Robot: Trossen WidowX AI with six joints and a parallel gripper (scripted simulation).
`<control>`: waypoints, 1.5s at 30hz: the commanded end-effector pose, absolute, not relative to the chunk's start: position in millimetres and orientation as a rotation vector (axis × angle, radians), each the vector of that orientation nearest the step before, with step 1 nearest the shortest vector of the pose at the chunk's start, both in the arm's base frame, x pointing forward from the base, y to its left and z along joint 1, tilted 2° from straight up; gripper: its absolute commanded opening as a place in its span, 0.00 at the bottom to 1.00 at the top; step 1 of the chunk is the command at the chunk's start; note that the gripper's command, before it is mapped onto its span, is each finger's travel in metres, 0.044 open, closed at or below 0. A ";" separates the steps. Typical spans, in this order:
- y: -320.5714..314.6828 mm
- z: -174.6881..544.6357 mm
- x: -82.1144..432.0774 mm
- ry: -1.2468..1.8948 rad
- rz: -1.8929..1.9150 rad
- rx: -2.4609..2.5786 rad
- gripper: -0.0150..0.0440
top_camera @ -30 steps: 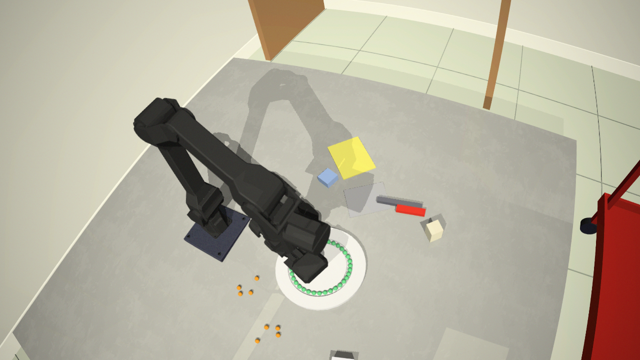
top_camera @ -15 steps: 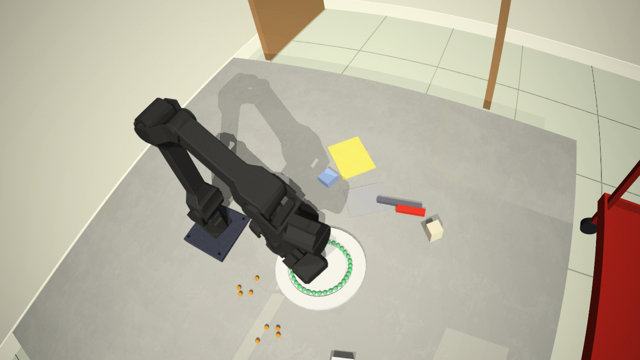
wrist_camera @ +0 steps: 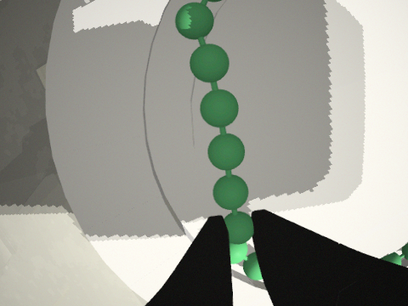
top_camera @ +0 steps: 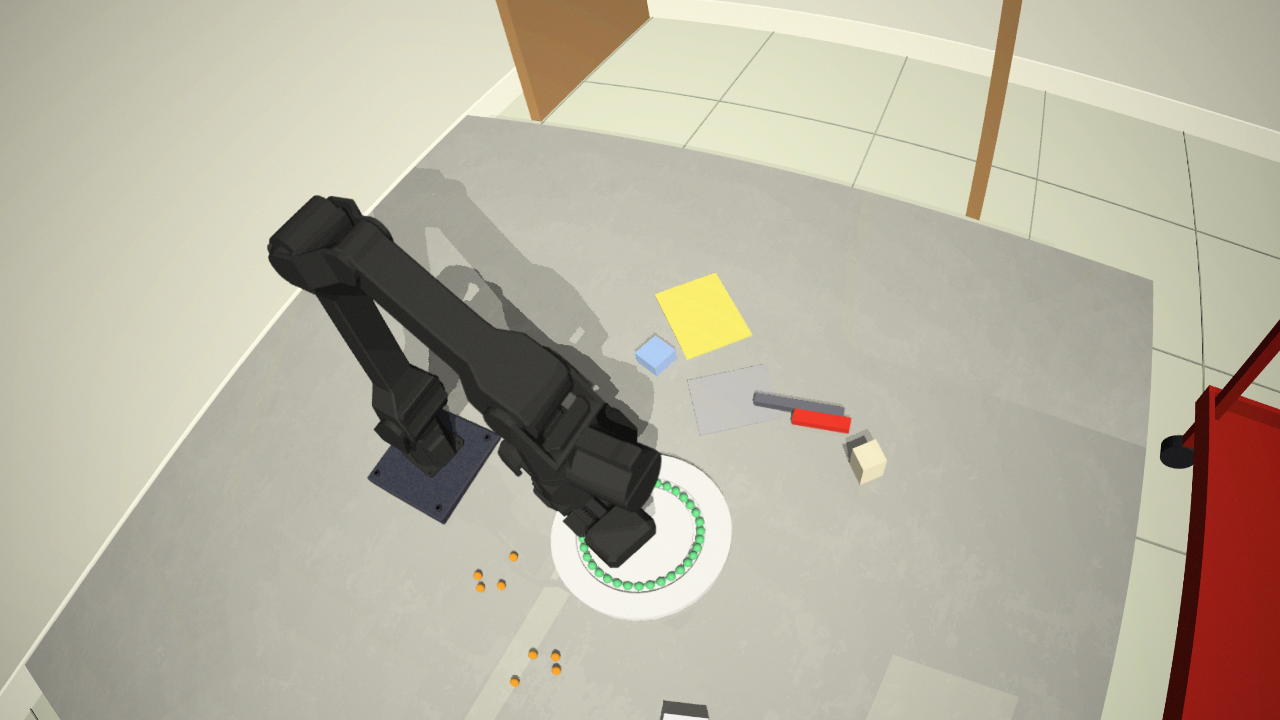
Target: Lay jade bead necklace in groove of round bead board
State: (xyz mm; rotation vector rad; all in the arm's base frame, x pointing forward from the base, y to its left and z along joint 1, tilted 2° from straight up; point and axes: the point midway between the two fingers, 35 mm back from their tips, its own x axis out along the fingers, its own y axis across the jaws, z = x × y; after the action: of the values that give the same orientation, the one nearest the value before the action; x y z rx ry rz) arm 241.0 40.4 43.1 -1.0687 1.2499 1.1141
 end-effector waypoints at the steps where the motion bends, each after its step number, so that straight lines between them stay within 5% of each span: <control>1: 40.4 43.4 241.0 1.250 1.114 -1.069 0.25; 38: 40.4 40.8 231.7 1.256 1.112 -1.062 0.25; 45: 40.3 44.6 232.9 1.249 1.114 -1.069 0.57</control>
State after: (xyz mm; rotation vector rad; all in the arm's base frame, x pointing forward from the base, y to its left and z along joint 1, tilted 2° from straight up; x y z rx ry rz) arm 232.7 40.3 44.0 -1.0684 1.2503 1.1141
